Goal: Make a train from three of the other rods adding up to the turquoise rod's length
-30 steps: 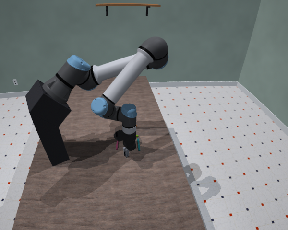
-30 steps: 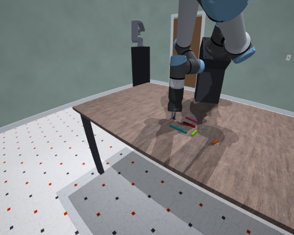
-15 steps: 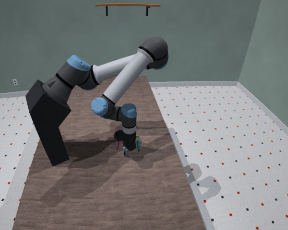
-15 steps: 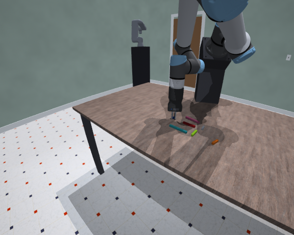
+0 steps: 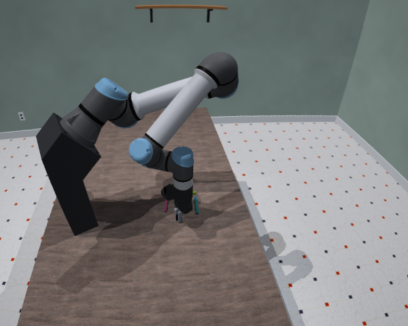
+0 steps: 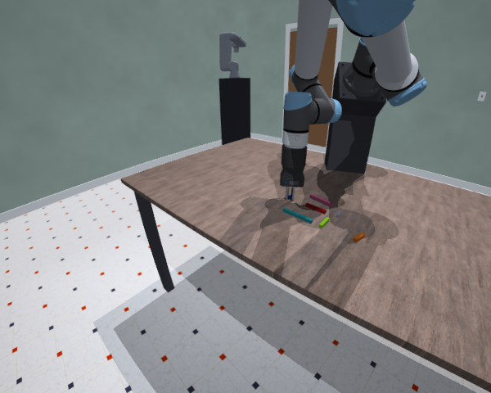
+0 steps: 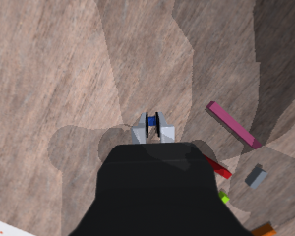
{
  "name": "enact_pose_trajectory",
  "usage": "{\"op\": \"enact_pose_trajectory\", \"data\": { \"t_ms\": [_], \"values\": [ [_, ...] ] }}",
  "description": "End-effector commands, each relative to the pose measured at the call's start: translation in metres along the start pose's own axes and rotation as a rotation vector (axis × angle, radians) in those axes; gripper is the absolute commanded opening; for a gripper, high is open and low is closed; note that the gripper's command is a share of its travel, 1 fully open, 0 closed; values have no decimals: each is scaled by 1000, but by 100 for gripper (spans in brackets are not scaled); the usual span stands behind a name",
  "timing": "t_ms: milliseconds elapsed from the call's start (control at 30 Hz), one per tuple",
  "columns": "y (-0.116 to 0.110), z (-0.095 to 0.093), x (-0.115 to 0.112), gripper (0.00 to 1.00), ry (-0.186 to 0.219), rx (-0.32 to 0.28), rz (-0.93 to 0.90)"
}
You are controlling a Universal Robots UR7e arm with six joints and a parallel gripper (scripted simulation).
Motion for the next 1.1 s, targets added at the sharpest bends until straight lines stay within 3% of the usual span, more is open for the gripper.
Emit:
{"op": "enact_pose_trajectory", "data": {
  "t_ms": [0, 167, 200, 700, 1067],
  "values": [
    [0, 0, 0, 42, 1, 0, 0],
    [0, 0, 0, 48, 1, 0, 0],
    [0, 0, 0, 54, 1, 0, 0],
    [0, 1, 0, 54, 1, 0, 0],
    [0, 19, 0, 54, 1, 0, 0]
  ]
}}
Point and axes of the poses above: the point where the finger pads meet when closed, its own z axis back along the fingers, its own x axis across the jaws, y = z × x, the point moved 2 cm from there along z, back along the fingers, and after that the axes turned 2 degrees about z, right-handed, at the moved point
